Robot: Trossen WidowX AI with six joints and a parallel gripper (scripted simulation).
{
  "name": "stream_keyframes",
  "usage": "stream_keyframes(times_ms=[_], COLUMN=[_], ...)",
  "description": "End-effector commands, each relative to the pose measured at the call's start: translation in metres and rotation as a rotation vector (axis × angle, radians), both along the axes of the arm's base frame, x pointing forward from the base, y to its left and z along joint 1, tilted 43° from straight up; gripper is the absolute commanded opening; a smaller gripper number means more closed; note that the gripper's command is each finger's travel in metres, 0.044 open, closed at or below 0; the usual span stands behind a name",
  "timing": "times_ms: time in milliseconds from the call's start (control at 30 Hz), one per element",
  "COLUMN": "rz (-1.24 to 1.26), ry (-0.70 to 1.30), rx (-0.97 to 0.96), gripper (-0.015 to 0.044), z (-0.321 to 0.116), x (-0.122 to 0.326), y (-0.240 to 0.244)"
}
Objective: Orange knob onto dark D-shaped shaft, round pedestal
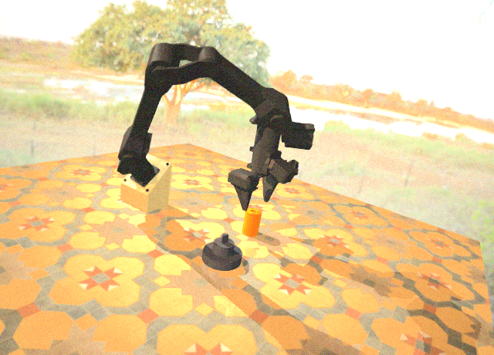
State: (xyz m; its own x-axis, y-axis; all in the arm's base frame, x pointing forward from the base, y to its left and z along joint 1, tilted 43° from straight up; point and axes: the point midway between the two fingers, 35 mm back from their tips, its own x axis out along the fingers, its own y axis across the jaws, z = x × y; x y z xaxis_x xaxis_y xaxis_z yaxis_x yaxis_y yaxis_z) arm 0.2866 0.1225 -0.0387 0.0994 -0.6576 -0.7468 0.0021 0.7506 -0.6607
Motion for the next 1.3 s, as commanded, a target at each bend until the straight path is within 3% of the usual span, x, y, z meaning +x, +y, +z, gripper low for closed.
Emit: stream_keyframes(times_ms=[0, 1267], rz=[0.006, 0.006], ry=[0.005, 0.004], rx=[-0.008, -0.011], gripper=[0.044, 0.044], z=[-0.005, -0.048], x=[0.0, 0.005], y=[-0.006, -0.046])
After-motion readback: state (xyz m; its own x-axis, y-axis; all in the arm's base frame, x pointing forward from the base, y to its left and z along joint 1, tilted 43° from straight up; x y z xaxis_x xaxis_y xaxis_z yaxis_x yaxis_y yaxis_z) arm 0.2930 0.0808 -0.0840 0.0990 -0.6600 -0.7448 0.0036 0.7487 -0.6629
